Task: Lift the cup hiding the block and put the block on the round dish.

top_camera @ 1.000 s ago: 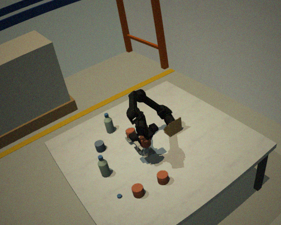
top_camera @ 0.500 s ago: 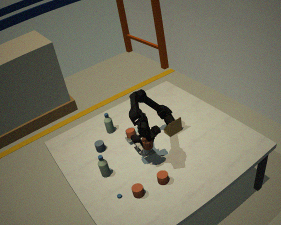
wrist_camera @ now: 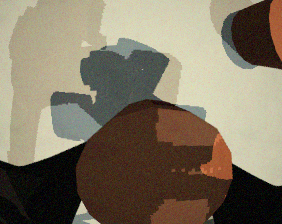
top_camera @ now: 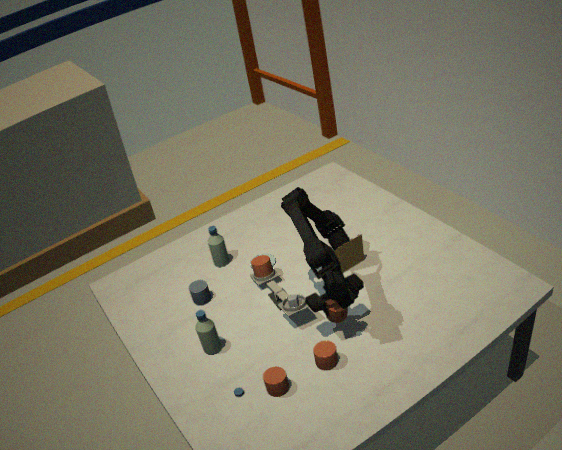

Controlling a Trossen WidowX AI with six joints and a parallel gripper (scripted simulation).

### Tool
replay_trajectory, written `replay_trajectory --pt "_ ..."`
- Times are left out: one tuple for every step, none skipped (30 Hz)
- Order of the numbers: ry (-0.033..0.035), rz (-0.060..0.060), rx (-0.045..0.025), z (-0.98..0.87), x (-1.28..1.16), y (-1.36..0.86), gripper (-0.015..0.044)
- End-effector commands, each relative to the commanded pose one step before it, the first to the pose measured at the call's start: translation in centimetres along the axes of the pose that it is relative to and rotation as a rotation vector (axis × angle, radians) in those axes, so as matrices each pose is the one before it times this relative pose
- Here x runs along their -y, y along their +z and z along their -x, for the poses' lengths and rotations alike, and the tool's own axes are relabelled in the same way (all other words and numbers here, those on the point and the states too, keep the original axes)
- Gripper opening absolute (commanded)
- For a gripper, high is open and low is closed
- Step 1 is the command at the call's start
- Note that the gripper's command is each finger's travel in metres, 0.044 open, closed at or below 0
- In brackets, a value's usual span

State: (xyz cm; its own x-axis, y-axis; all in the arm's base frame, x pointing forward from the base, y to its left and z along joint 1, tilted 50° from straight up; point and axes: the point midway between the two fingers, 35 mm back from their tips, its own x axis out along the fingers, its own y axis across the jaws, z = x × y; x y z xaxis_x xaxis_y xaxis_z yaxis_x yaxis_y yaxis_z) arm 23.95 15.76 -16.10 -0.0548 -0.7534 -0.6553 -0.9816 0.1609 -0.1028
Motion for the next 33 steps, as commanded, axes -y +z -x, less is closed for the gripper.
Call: replay_trajectory --pt "-0.0036 -0.0143 0.01642 0.18 0.041 0.25 0.0" --pt "-0.00004 0.0 -0.00001 -0.2 0.009 0.007 0.0" --pt "-0.00007 0.0 -0.00003 -0.299 0.012 0.009 0.0" --pt "-0.00008 -0.0001 -0.00006 -0.349 0.012 0.007 0.0" --pt "-0.00009 -0.0001 -0.00009 -0.411 0.011 0.004 0.0" --pt "-0.0001 -0.0001 -0.00015 -0.486 0.008 0.0 0.0" --pt "-0.00012 -0.0001 -0.00022 -0.566 0.002 -0.008 0.0" --pt "-0.00013 -0.0001 -0.00031 -0.619 -0.006 -0.018 0.0" --pt "-0.0001 -0.0001 -0.00031 -0.512 -0.012 -0.023 0.0" --pt "-0.00006 -0.0001 -0.00021 -0.31 -0.01 -0.017 0.0" --pt "-0.00002 0.0 -0.00007 -0.103 -0.004 -0.006 0.0" --pt "0.0 0.0 0.0 0.0 0.0 0.0 0.0" --pt "0.0 0.0 0.0 0.0 0.0 0.0 0.0" --pt "0.0 0.0 0.0 0.0 0.0 0.0 0.0" --pt "-0.00001 0.0 -0.00001 -0.027 0.001 0.0 0.0" --pt "-0.00001 0.0 -0.00001 -0.051 0.002 0.001 0.0" --pt "-0.00002 0.0 -0.00002 -0.075 0.002 0.001 0.0" --pt "-0.00002 0.0 -0.00002 -0.101 0.003 0.001 0.0" --pt "-0.00003 0.0 -0.00003 -0.127 0.003 0.001 0.0" --pt "-0.00003 0.0 -0.00005 -0.153 0.004 0.001 0.0" --pt "-0.00004 0.0 -0.00005 -0.167 0.003 0.0 0.0" --pt "-0.00004 0.0 -0.00006 -0.169 0.003 -0.001 0.0" --pt "-0.00004 0.0 -0.00007 -0.169 0.002 -0.001 0.0" --pt "-0.00004 0.0 -0.00007 -0.169 0.001 -0.002 0.0" --pt "-0.00003 0.0 -0.00008 -0.168 0.001 -0.003 0.0" --pt "-0.00003 0.0 -0.00008 -0.168 0.0 -0.003 0.0" --pt "-0.00003 0.0 -0.00009 -0.168 -0.001 -0.004 0.0" --pt "-0.00003 0.0 -0.0001 -0.168 -0.001 -0.005 0.0" --pt "-0.00003 0.0 -0.0001 -0.167 -0.002 -0.005 0.0" --pt "0.00368 -0.0104 0.00799 0.726 0.151 0.102 0.0026" --pt "0.0 0.0 0.0 0.0 0.0 0.0 0.0052" --pt "0.0 0.0 0.0 0.0 0.0 0.0 0.0079" --pt "0.0 0.0 0.0 0.0 0.0 0.0 0.0105"
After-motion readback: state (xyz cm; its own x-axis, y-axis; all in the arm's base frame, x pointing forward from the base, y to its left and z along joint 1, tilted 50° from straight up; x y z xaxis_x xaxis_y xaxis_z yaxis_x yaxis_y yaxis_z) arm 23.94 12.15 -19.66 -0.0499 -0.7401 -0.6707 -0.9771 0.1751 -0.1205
